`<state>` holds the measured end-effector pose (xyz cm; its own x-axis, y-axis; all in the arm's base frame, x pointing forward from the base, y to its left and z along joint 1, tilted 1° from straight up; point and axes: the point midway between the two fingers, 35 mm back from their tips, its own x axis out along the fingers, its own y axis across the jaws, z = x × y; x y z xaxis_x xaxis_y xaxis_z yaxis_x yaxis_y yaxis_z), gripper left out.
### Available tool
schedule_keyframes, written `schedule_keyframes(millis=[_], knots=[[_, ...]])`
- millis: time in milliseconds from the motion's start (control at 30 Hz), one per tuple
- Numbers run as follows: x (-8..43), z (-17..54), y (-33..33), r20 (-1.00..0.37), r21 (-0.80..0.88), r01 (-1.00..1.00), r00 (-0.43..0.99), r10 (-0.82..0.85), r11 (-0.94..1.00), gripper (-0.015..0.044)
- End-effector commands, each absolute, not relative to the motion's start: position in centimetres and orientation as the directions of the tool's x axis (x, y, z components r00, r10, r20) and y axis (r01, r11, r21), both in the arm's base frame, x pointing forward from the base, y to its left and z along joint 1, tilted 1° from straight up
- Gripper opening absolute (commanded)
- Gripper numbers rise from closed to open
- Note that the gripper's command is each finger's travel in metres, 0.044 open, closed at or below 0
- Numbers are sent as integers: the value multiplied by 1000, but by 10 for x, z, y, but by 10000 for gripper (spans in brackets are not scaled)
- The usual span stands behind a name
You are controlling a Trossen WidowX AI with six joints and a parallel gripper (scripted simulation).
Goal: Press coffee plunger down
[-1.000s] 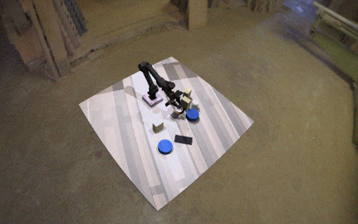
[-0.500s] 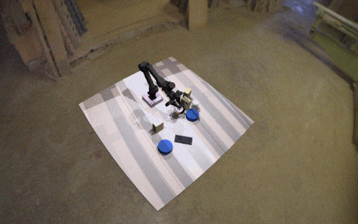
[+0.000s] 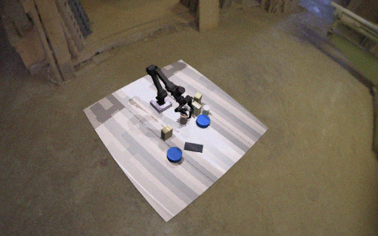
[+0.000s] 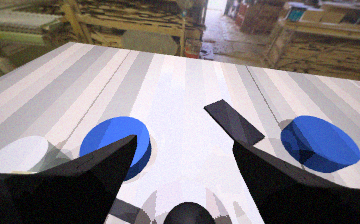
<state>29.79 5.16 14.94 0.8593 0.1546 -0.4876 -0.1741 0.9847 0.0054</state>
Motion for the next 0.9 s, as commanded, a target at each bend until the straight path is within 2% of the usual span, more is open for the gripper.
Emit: schedule_keyframes(millis=[0, 233, 400, 867], knots=[[298, 150, 52, -487, 5, -174, 859, 154, 985, 440], [289, 176, 49, -493, 8, -172, 856, 154, 985, 440], [254, 227, 41, -505, 10, -168, 850, 150, 986, 440], [252, 224, 41, -506, 10, -168, 849, 150, 986, 440]])
